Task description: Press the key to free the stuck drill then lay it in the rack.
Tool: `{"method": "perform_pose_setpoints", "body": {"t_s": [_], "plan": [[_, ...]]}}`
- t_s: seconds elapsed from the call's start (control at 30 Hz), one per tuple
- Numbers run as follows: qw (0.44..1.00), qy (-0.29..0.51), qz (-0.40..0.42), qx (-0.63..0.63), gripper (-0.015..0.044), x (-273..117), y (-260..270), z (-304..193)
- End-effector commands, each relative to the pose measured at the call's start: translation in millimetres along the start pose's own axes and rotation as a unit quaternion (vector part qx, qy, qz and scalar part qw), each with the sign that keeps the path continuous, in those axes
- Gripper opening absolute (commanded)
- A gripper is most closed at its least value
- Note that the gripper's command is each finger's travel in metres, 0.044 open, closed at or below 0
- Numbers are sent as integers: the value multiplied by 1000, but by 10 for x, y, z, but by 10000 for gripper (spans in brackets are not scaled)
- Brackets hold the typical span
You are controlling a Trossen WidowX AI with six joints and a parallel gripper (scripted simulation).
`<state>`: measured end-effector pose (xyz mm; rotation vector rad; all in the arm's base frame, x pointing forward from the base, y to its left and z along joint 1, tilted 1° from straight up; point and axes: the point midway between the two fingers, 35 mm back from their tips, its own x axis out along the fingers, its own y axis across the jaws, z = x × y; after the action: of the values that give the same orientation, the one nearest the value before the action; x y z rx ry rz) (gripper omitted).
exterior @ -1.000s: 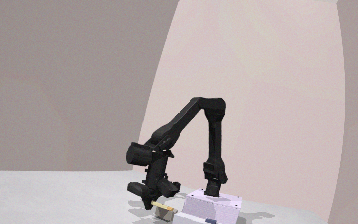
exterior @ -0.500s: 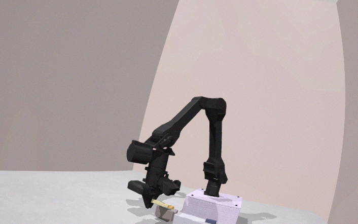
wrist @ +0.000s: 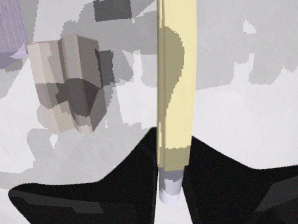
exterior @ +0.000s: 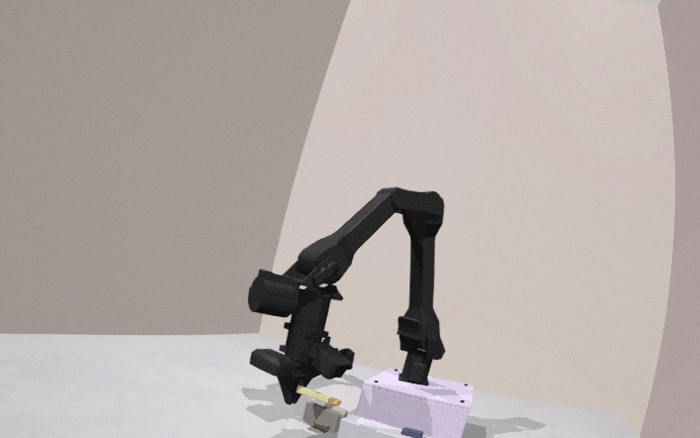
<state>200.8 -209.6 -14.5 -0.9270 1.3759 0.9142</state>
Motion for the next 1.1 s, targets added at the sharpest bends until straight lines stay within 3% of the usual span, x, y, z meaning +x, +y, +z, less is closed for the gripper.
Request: {"method": "perform_pose_setpoints", "body": {"t_s": [0.0,1.07], "plan": [[1000,2,-1,2,0,-31,-7,-10],[1000,3,0,2,0,-58,354,-81]]}}
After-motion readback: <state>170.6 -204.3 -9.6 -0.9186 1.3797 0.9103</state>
